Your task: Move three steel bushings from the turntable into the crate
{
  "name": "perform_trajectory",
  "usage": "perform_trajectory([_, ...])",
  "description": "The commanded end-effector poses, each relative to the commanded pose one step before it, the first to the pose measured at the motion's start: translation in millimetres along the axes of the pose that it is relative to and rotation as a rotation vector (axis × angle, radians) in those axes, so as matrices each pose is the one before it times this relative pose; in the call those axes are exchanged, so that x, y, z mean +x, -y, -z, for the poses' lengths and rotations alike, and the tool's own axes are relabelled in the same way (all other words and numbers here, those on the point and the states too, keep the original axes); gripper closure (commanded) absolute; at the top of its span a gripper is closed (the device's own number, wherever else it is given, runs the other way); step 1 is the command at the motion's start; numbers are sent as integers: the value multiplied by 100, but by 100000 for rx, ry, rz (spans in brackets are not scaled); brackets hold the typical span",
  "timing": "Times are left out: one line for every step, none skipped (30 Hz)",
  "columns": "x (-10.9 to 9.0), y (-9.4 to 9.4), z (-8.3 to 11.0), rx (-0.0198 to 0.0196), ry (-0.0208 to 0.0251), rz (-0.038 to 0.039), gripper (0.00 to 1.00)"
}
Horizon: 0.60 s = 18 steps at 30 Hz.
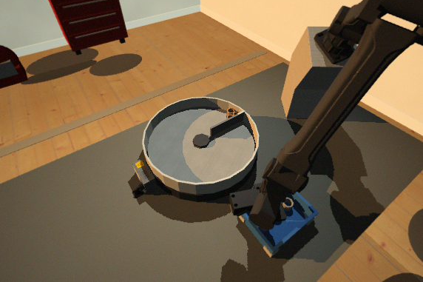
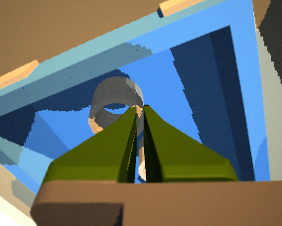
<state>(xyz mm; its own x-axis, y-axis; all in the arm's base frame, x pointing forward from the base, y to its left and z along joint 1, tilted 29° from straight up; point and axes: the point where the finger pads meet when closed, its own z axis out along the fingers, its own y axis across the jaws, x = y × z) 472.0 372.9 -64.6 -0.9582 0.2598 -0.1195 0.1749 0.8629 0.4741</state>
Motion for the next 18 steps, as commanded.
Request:
perform_trajectory([299, -242, -28, -658, 587, -118, 100])
perform_trajectory([28, 23, 27, 45, -37, -12, 100])
perform_trajectory([55, 58, 23, 190, -151, -55, 100])
perform_trajectory([6, 0, 16, -34, 26, 11, 100])
perform_trajectory([-14, -22, 7, -103, 81, 31, 100])
perform_trajectory([-155, -210, 36, -338, 267, 99, 100])
perform_trajectory([-88, -119, 20, -184, 145, 56, 100])
perform_trajectory([0, 0, 0, 0, 0, 0, 100])
perform_trajectory([0, 0, 0, 0, 0, 0, 100])
perform_trajectory([22, 26, 4, 155, -122, -45, 100])
perform_trajectory([19, 24, 0, 97, -76, -29, 100])
perform_trajectory([0, -1, 0, -1, 0, 0, 100])
perform_trajectory([0, -1, 0, -1, 1, 0, 100])
perform_trajectory([0, 0, 0, 0, 0, 0, 100])
perform_trajectory([0, 1, 0, 1, -1, 0, 100])
perform_trajectory([0, 0, 0, 0, 0, 0, 100])
perform_trajectory([0, -1, 0, -1, 1, 0, 100])
perform_trajectory([0, 0, 0, 0, 0, 0, 100])
